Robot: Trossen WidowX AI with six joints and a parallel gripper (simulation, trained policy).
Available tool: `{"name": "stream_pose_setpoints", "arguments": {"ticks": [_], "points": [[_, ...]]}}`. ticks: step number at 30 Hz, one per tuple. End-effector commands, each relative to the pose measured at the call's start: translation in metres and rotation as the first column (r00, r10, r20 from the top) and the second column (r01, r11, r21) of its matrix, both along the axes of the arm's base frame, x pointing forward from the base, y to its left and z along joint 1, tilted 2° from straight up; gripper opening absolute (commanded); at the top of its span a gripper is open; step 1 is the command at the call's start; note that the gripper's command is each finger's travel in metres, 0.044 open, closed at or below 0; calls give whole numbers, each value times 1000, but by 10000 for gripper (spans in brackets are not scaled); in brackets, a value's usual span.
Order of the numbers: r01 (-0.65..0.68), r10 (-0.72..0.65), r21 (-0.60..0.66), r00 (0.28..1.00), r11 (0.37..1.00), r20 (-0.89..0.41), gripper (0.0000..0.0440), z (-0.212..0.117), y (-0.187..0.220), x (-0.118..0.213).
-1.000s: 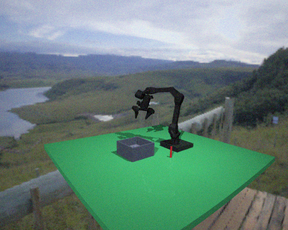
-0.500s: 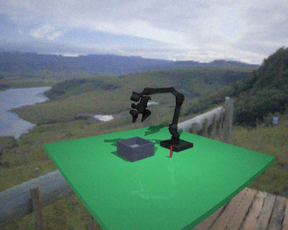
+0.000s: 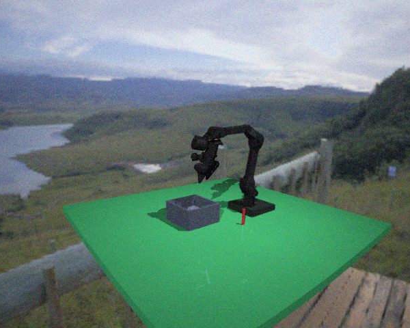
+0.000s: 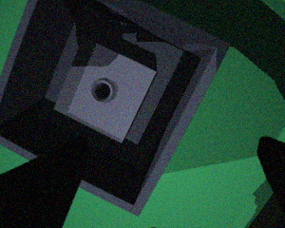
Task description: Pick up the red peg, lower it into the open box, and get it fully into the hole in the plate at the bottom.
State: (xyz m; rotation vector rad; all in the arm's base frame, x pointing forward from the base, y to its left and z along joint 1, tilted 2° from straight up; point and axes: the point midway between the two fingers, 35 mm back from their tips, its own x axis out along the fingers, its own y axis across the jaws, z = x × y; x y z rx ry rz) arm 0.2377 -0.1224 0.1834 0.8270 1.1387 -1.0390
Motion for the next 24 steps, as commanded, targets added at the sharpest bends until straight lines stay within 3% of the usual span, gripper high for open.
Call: {"name": "stream_pose_setpoints", "arguments": {"ticks": [1,10,24], "points": [[-56,56,12,998,998,-32,440,-5,27,4],[-169,173,46,978,985,-114,440,-19,92,3],[-244,254,69,934,967,-250,440,-55,170,-29]]}}
